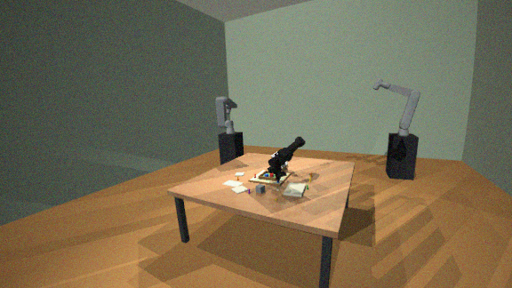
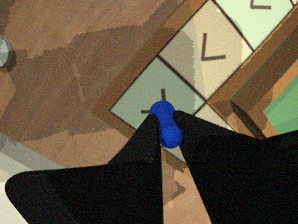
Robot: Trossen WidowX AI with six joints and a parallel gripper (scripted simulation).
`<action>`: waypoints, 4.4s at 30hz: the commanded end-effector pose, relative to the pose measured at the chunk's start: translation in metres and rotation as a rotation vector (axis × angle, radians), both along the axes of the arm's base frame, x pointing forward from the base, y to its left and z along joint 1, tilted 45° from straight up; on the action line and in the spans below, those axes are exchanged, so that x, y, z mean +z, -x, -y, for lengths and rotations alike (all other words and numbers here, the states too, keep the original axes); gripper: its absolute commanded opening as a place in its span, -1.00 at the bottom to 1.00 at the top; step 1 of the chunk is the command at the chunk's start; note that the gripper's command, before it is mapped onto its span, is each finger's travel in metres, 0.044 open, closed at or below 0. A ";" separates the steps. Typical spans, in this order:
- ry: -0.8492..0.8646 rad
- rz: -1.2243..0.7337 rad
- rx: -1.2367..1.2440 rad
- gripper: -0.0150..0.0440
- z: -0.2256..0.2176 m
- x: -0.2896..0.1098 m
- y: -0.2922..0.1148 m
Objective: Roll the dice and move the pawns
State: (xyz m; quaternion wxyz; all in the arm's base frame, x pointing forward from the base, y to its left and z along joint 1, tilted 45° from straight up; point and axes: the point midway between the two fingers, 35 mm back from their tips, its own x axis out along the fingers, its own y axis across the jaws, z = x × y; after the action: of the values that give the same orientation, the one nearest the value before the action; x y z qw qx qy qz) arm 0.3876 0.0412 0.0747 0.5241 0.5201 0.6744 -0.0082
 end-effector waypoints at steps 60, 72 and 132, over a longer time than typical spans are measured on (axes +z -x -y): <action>-0.008 -0.028 -0.035 -0.49 0.045 0.059 0.110; -0.004 -0.014 -0.015 -0.49 0.029 0.043 0.146; 0.002 0.003 0.007 1.00 0.018 0.028 0.179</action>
State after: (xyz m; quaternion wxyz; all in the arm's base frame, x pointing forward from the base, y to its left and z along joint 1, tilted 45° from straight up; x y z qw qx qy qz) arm 0.2108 0.0269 0.1005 0.5256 0.5215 0.6720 -0.0085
